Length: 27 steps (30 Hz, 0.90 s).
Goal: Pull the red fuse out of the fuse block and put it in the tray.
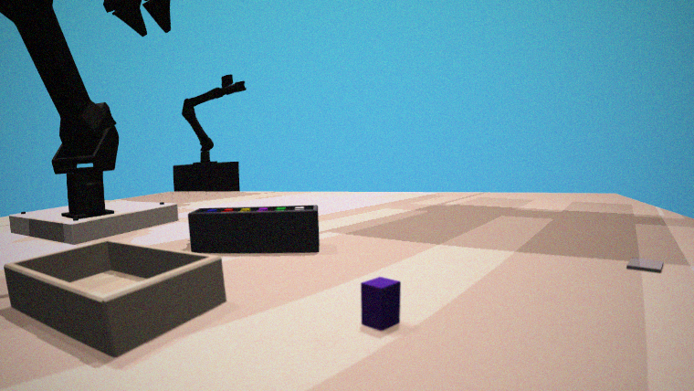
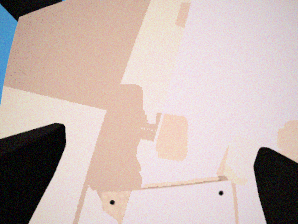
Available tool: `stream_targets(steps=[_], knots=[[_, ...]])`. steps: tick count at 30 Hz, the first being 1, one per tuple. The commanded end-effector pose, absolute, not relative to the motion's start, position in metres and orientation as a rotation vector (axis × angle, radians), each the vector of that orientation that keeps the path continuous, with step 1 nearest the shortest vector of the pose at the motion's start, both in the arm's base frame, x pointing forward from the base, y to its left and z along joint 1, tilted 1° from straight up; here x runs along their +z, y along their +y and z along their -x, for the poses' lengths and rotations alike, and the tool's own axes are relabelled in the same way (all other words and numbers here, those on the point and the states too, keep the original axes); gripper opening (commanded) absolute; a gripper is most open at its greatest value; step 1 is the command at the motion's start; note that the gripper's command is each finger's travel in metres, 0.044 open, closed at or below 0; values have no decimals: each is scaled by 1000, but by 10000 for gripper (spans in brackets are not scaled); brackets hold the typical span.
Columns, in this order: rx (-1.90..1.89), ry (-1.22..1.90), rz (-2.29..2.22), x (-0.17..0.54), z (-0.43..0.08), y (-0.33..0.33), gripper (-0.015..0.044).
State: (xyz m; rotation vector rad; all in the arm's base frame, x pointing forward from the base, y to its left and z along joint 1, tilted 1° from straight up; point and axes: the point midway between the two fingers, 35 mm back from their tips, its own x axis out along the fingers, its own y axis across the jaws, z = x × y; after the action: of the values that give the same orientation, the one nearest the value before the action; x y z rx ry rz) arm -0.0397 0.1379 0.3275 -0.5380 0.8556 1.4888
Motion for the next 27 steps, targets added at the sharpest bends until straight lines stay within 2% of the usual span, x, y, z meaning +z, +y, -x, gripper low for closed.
stream_targets(steps=[1, 6, 13, 21, 27], knots=[[1479, 861, 534, 327, 39, 139, 374], [1222, 986, 428, 309, 19, 170, 242], [804, 1154, 224, 272, -38, 203, 69], [321, 1292, -51, 221, -121, 202, 69], [-58, 1362, -298, 179, -184, 174, 69]])
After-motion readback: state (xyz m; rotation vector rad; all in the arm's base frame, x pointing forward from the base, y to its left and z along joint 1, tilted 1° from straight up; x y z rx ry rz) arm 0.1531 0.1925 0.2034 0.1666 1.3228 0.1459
